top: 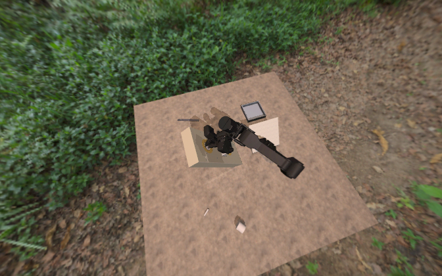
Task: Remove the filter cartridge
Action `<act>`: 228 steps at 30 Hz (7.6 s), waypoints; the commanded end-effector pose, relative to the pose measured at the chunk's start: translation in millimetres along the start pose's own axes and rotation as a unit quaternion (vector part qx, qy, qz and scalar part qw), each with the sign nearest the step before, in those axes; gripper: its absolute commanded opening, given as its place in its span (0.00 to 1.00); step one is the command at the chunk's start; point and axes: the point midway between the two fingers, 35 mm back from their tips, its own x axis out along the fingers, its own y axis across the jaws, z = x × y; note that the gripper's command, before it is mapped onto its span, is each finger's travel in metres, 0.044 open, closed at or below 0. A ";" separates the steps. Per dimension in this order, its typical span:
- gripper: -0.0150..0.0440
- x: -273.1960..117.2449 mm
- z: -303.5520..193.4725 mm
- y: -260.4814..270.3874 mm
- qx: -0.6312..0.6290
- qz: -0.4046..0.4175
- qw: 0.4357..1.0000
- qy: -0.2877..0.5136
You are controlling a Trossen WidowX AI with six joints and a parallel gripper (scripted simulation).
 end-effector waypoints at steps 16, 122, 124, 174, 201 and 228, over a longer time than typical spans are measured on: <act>0.40 11.1 0.7 1.2 -0.005 0.005 1.000 0.004; 0.25 12.9 0.9 1.1 0.770 0.000 0.638 0.006; 0.25 12.9 0.9 1.1 0.770 0.000 0.638 0.006; 0.25 -1.1 -1.3 -0.1 0.777 -0.005 0.629 -0.001; 0.25 -69.7 -5.4 14.8 0.771 0.000 0.636 0.008; 0.40 -62.4 -25.0 66.3 0.775 -0.001 0.632 0.013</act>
